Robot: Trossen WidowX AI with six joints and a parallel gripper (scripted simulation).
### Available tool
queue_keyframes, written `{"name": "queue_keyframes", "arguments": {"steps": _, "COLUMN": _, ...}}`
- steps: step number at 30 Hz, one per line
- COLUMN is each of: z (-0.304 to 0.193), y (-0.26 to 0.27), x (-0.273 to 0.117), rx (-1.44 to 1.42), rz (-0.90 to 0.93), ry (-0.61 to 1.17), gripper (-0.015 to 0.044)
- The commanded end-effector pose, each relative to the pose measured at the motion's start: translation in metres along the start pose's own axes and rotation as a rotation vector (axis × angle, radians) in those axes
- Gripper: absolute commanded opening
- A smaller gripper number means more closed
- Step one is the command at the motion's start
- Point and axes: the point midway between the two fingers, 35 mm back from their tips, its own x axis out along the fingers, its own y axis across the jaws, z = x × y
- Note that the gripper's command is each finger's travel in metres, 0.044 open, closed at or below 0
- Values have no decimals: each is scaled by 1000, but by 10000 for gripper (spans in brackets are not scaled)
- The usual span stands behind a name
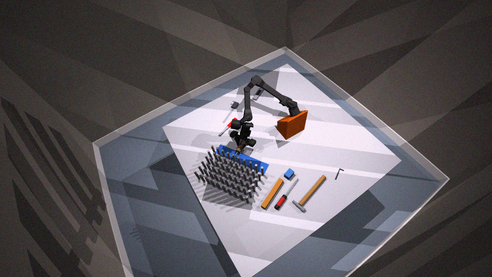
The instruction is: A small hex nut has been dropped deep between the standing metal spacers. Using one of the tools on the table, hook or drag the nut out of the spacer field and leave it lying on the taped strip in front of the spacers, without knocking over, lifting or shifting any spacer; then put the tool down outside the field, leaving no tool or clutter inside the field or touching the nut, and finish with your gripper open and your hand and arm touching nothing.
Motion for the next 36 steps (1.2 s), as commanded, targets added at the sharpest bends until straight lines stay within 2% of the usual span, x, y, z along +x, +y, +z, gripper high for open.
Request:
{"name": "queue_keyframes", "arguments": {"steps": 1, "z": 4, "y": 0, "x": -2, "rx": -4, "rz": 1, "ry": -1, "gripper": 0}}
{"name": "queue_keyframes", "arguments": {"steps": 36, "z": 26, "y": 0, "x": -12, "rx": -4, "rz": 0, "ry": -3, "gripper": 0}}
